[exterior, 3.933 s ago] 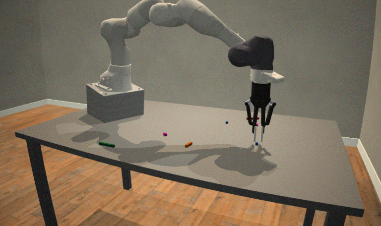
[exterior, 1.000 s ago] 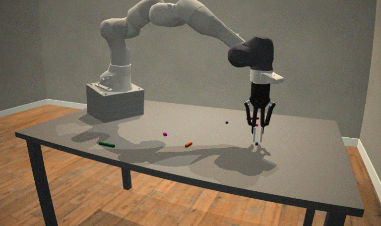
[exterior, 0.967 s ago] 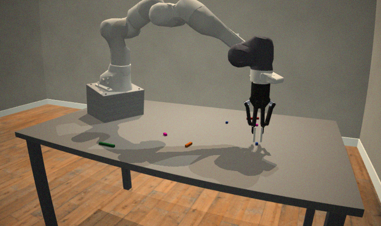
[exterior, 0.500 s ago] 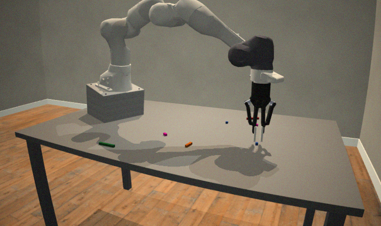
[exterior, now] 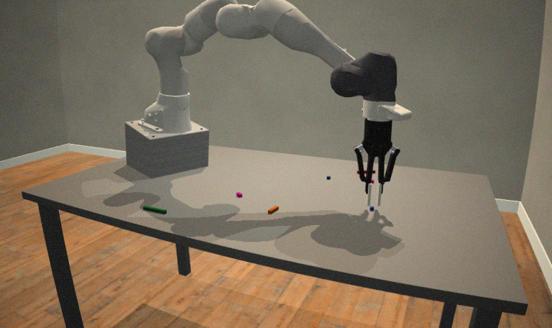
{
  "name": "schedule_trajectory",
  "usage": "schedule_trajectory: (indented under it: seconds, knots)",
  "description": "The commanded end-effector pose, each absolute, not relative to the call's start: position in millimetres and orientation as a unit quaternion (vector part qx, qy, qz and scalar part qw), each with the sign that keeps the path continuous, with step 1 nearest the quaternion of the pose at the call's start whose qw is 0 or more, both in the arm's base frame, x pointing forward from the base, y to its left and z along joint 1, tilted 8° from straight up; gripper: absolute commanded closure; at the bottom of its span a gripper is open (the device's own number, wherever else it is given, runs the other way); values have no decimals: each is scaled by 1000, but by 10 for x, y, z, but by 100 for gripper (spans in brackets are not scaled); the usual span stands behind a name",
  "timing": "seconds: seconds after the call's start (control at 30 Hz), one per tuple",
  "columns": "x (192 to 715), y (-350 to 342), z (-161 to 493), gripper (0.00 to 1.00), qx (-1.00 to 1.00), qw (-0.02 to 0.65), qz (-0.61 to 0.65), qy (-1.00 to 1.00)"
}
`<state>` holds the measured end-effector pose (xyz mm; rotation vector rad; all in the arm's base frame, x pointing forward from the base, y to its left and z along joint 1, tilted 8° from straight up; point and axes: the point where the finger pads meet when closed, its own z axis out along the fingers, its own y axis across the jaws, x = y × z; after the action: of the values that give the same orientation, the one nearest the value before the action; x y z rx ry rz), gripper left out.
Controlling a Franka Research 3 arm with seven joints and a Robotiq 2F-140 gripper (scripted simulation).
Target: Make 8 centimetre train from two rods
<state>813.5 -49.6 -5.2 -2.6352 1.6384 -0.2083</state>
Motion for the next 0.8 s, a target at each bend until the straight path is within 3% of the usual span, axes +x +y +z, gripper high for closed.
schedule_trajectory:
  seconds: [0.0, 0.77]
  knots:
    - [8128, -515, -64, 77, -845, 16, -65, 530]
    - [8134, -517, -108, 77, -845, 16, -65, 530]
